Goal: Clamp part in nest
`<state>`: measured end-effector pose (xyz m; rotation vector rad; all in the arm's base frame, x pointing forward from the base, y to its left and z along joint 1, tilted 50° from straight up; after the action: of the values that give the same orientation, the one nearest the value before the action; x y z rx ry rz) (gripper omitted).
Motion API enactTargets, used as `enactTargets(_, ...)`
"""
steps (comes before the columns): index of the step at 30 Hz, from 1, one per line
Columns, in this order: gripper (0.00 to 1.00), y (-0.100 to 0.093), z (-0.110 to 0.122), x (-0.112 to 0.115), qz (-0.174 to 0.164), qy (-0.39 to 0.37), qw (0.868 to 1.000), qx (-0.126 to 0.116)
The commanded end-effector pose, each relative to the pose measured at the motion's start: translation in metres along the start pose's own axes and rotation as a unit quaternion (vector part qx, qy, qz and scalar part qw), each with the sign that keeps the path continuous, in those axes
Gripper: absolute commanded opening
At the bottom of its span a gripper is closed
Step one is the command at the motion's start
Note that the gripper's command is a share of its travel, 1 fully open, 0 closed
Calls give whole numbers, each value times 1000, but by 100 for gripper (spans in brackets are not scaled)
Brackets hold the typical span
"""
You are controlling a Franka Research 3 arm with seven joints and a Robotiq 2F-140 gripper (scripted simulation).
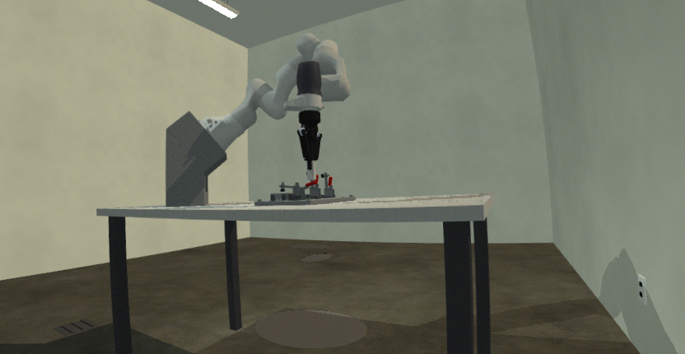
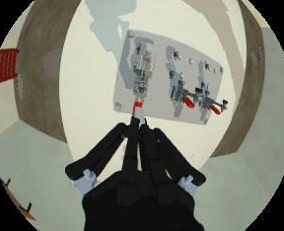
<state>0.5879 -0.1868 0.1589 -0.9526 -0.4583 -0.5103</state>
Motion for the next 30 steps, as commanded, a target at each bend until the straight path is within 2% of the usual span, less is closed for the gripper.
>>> enactTargets(1,0,0,-1,2,-2,-3,1000,-2)
enactTargets(30,0,1,-2,4,-2,-3,1000,-2)
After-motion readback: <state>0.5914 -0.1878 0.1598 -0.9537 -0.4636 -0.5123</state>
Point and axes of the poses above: the point where the finger pads meet when closed, its own y axis out along the fingers, its own z axis across the jaws, x = y × z, the point moved 2 cm from there along -y, back along the fingers, and after that the axes turned 5 degrees about -y, right-handed, at the moved point
